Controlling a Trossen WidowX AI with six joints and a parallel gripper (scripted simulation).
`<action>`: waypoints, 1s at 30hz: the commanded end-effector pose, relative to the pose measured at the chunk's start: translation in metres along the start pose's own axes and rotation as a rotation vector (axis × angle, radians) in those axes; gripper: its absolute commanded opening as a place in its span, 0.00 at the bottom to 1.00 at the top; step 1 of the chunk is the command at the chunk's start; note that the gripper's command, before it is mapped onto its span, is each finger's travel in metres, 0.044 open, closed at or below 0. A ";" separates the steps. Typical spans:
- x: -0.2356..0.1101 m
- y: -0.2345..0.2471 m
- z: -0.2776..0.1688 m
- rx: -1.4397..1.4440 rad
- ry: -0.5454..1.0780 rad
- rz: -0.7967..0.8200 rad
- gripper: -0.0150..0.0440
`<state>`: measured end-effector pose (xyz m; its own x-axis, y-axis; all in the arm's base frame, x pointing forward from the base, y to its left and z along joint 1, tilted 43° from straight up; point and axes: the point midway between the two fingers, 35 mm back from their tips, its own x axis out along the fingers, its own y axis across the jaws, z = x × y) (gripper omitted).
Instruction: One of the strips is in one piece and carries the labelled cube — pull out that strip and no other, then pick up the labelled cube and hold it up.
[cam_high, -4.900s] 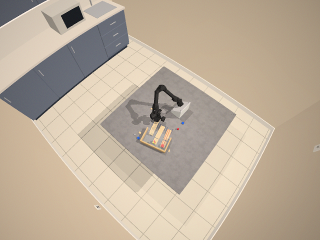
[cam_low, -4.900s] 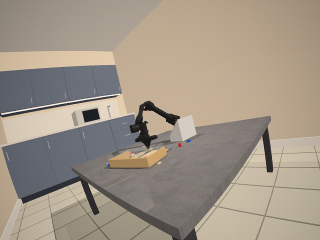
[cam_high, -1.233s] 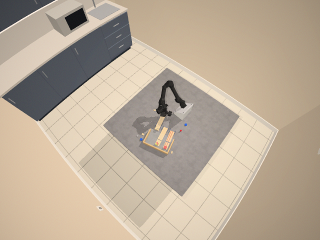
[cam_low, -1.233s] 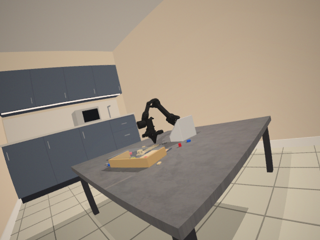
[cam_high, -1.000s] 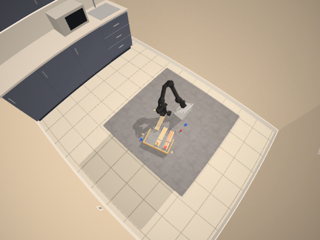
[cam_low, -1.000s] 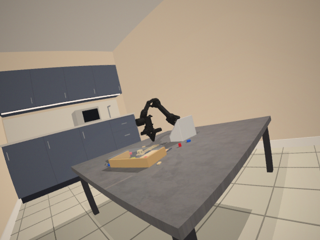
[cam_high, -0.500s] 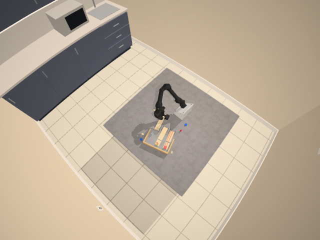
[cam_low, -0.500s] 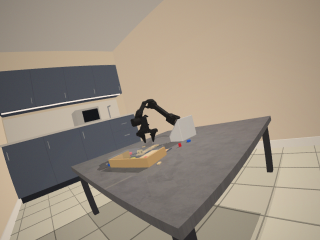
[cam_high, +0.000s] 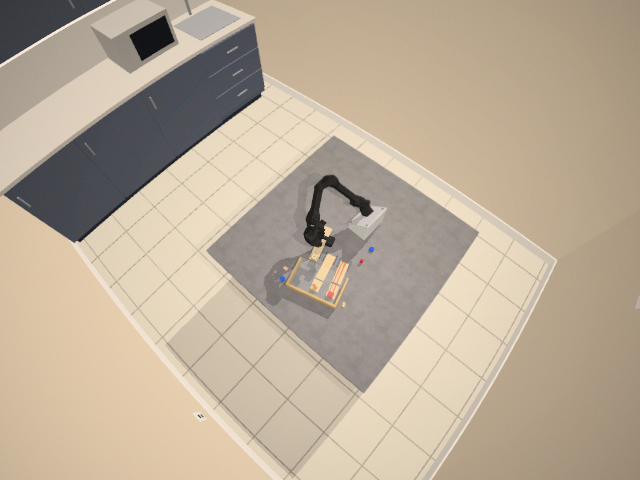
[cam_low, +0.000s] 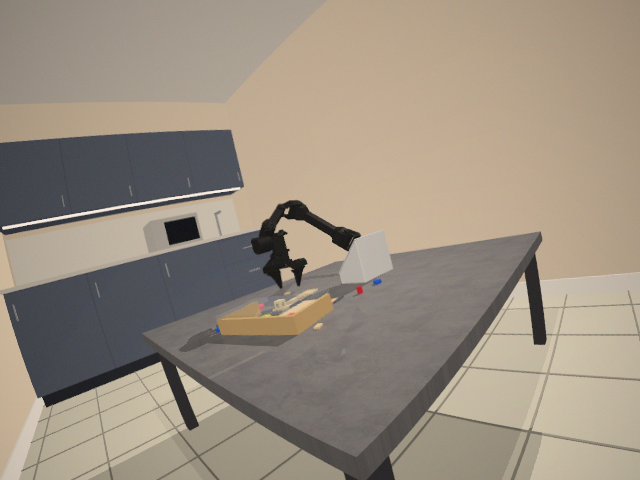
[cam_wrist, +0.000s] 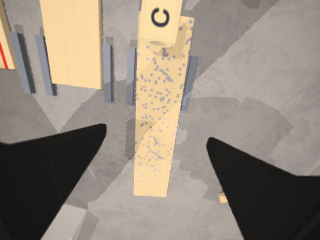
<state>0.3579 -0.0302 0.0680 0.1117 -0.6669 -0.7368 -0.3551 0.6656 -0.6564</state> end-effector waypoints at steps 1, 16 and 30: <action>-0.001 0.002 0.015 0.000 0.002 -0.002 1.00; -0.007 0.005 0.072 0.003 -0.001 -0.002 1.00; 0.003 0.010 0.091 0.004 -0.002 -0.001 0.68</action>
<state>0.4389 0.0078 0.0512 0.1210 -0.6666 -0.7355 -0.3431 0.6672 -0.6612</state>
